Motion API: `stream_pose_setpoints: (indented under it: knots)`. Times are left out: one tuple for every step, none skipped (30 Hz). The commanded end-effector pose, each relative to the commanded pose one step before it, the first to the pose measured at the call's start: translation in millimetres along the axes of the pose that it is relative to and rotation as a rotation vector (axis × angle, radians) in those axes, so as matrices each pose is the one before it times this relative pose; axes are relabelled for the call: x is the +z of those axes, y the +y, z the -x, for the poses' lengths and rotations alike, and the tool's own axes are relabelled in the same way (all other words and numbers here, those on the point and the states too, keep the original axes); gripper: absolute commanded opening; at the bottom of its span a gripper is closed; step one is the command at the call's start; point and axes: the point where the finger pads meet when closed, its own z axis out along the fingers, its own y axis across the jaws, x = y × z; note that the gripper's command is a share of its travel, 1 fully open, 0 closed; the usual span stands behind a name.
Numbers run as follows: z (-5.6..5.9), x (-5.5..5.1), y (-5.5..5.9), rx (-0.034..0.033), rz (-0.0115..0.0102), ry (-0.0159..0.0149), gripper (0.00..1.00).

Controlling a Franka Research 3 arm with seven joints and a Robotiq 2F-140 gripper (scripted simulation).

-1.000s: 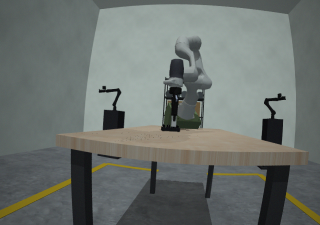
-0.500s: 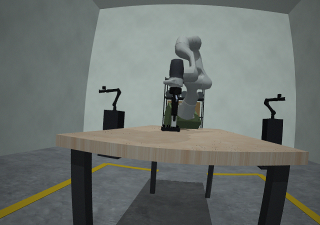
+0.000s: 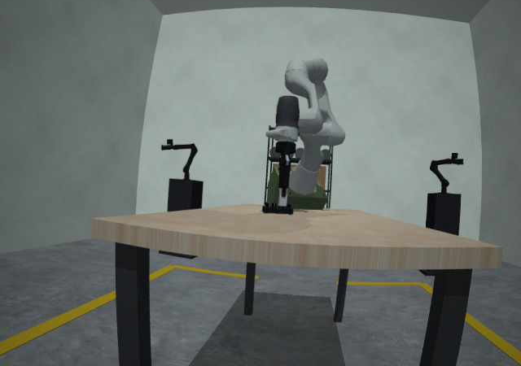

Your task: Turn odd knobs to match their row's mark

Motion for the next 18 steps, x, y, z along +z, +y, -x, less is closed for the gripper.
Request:
stream_pose_setpoints:
  knots:
    - [-0.91,0.34,-0.49,-0.00342,-0.00035,0.00278,0.05]
    - [0.0,0.0,0.0,0.00168,0.0,0.0,0.05]
    - [0.0,0.0,0.0,0.00211,0.0,0.0,0.05]
    - [0.0,0.0,0.0,0.00259,0.0,0.0,0.05]
    - [0.0,0.0,0.0,0.0031,0.0,0.0,0.05]
    - [0.0,0.0,0.0,0.00365,0.0,0.0,0.05]
    - [0.0,0.0,0.0,0.00423,0.0,0.0,0.05]
    - [0.0,0.0,0.0,0.00484,0.0,0.0,0.05]
    - [0.0,0.0,0.0,0.00548,0.0,0.0,0.05]
    - [0.0,0.0,0.0,0.00612,0.0,0.0,0.05]
    - [0.0,0.0,0.0,0.00678,0.0,0.0,0.05]
    - [0.0,0.0,0.0,0.00747,0.0,0.0,0.05]
    - [0.0,0.0,0.0,0.00818,0.0,0.0,0.05]
    - [0.0,0.0,0.0,0.0089,0.0,0.0,0.05]
    - [0.0,0.0,0.0,0.00961,0.0,0.0,0.05]
    - [0.0,0.0,0.0,0.0,0.0,0.0,0.05]
    - [0.0,0.0,0.0,0.0,0.0,0.0,0.05]
    - [0.0,0.0,0.0,0.01034,0.0,0.0,0.05]
